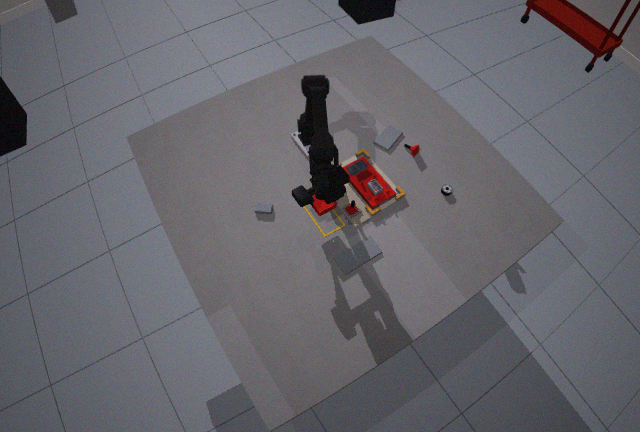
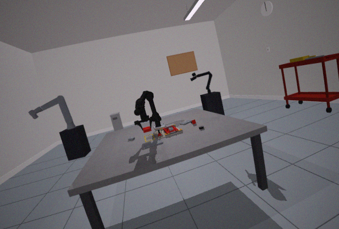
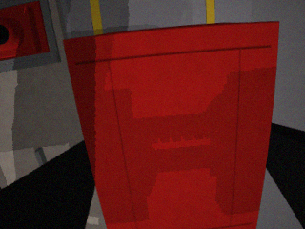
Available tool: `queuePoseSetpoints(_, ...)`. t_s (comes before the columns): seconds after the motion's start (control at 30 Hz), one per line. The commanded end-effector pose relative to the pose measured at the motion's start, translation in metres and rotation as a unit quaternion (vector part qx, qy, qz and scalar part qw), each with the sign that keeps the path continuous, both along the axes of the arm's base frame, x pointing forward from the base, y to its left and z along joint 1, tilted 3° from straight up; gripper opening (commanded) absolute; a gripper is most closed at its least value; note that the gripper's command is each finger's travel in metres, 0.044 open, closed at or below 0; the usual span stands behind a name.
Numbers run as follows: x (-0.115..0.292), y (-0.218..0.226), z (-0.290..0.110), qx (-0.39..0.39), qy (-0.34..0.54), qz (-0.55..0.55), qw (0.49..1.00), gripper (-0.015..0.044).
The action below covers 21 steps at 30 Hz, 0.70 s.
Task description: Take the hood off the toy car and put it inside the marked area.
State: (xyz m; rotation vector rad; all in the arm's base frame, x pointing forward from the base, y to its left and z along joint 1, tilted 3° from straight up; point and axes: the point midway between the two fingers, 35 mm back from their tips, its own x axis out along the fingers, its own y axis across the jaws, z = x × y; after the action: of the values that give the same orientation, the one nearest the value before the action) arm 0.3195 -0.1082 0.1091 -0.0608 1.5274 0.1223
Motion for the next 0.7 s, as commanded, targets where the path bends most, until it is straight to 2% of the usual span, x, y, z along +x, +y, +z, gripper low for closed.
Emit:
queuePoseSetpoints(0.0,-0.001,0.001,-0.005,0.002,0.002,0.002,1.0,0.0)
queuePoseSetpoints(0.67,-0.001,0.002,-0.022,0.002,0.002,0.002,1.0,0.0)
